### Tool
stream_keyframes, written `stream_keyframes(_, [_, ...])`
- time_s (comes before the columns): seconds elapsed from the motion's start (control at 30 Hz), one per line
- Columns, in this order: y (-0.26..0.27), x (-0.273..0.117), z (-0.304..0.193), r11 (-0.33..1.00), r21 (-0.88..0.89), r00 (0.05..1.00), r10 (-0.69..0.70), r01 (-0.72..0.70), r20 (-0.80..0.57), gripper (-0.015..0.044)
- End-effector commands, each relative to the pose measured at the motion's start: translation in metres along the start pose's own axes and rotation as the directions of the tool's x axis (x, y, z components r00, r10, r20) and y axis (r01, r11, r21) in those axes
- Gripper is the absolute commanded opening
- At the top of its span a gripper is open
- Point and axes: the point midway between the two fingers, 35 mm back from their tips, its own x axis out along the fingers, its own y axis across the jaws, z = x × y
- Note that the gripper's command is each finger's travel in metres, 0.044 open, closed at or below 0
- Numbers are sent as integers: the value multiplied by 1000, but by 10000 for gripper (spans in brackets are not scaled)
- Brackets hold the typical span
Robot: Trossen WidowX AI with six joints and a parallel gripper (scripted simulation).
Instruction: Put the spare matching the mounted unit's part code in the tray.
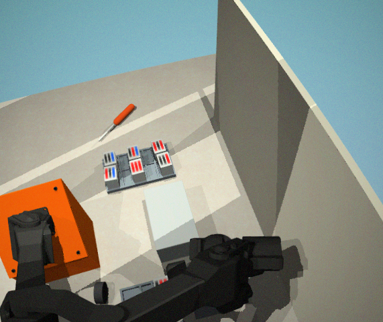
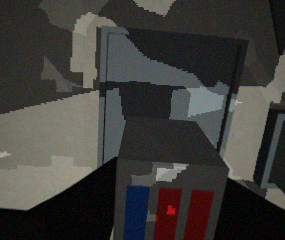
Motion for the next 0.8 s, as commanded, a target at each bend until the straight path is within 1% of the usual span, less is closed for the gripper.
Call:
stream_keyframes(0.0, [-1, 5, -3, 1000, -9, 1000, 0, 0, -4, 0])
stream_keyframes(0.77, [-4, 29, -1, 1000, -9, 1000, 0, 0, 1, 0])
